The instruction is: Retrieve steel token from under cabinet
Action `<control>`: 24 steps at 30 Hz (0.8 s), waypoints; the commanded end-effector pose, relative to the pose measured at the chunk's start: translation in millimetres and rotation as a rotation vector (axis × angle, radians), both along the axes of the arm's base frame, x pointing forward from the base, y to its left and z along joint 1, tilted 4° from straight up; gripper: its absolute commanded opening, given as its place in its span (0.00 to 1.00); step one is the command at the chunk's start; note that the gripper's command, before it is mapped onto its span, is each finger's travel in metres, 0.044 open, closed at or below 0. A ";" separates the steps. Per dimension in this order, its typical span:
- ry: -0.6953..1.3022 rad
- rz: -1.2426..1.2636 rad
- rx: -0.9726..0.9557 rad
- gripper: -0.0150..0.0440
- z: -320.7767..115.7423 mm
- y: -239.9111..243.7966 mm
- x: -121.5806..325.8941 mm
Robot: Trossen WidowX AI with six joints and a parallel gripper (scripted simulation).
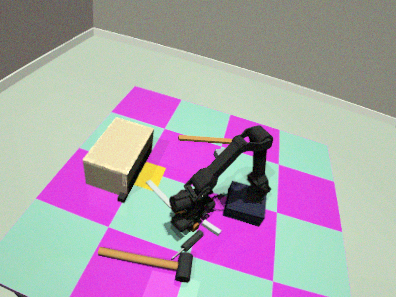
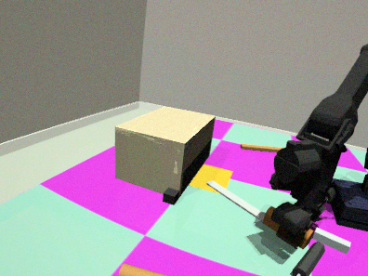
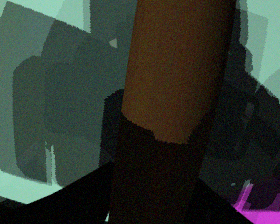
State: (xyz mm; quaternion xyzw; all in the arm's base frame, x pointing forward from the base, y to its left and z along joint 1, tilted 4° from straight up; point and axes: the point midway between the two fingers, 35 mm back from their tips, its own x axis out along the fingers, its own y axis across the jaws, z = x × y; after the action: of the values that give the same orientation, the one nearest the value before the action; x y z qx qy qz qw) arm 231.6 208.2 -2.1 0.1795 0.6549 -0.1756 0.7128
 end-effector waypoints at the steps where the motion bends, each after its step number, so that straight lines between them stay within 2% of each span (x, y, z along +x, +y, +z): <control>1: -0.003 0.004 0.008 0.25 2.0 8.5 0.4; 24: -0.002 0.158 -0.005 0.25 2.0 9.3 0.5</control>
State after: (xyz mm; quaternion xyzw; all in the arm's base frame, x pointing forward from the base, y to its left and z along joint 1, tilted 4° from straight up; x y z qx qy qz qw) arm 231.2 216.5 -1.1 0.1379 0.6645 -0.1336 0.7222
